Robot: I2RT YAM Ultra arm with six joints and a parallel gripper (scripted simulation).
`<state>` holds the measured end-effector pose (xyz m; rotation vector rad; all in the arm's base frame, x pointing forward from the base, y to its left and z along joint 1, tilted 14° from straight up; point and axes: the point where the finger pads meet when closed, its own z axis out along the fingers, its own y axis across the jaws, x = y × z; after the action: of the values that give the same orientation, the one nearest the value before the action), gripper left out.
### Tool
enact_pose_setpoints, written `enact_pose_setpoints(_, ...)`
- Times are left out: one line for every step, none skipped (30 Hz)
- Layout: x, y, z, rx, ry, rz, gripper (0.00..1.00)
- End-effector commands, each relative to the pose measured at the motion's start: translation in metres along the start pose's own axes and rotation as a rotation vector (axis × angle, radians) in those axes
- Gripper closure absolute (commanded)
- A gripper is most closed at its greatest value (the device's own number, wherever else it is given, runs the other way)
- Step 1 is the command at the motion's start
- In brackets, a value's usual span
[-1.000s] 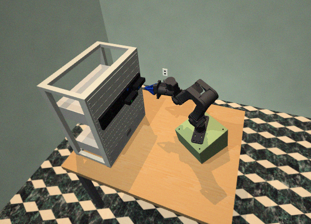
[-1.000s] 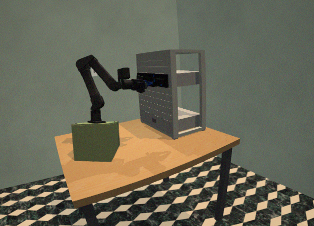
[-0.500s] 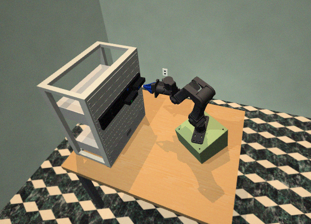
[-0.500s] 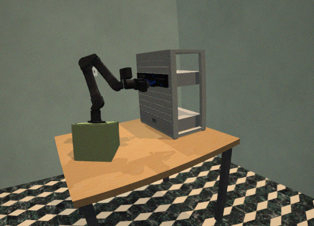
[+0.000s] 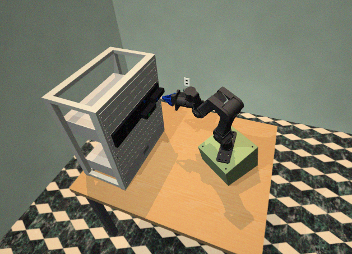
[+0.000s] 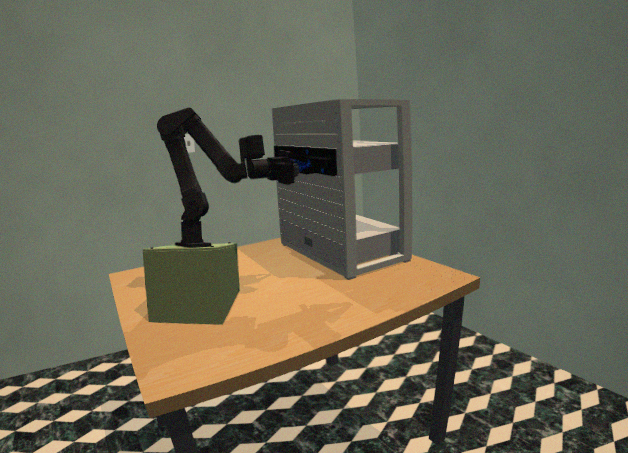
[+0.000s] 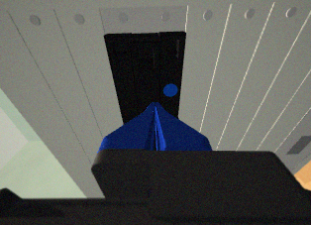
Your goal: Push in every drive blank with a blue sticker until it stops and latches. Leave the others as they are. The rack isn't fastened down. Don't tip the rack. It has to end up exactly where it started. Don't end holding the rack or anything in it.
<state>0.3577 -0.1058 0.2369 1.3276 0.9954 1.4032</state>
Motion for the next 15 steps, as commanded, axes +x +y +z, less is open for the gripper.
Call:
enact_pose_setpoints(0.0000, 0.0232, 0.0075, -0.063, 0.003, -0.045, 1.00)
enact_pose_setpoints(0.0000, 0.0232, 0.0075, -0.063, 0.003, -0.045, 1.00)
enact_pose_setpoints(-0.0003, 0.0231, 0.0076, -0.063, 0.003, -0.045, 1.00)
enact_pose_setpoints(-0.0018, 0.0233, 0.0077, -0.062, -0.001, -0.044, 1.00)
enact_pose_setpoints(-0.0018, 0.0233, 0.0077, -0.062, -0.001, -0.044, 1.00)
enact_pose_setpoints(-0.0018, 0.0233, 0.0077, -0.062, -0.001, -0.044, 1.00)
enact_pose_setpoints(-0.0044, 0.0248, 0.0077, -0.063, -0.006, -0.045, 1.00)
enact_pose_setpoints(-0.0049, 0.0260, 0.0085, -0.063, -0.005, -0.045, 1.00)
enact_pose_setpoints(-0.0048, 0.0271, 0.0094, -0.061, 0.001, -0.045, 1.00)
enact_pose_setpoints(-0.0053, 0.0269, 0.0103, -0.055, 0.002, -0.043, 1.00)
enact_pose_setpoints(-0.0065, 0.0256, 0.0110, -0.046, 0.000, -0.038, 1.00)
enact_pose_setpoints(-0.0069, 0.0266, 0.0113, -0.048, -0.001, -0.039, 1.00)
enact_pose_setpoints(-0.0068, 0.0281, 0.0113, -0.054, -0.001, -0.042, 1.00)
enact_pose_setpoints(-0.0068, 0.0284, 0.0112, -0.055, -0.001, -0.042, 1.00)
enact_pose_setpoints(-0.0068, 0.0284, 0.0112, -0.055, -0.001, -0.042, 1.00)
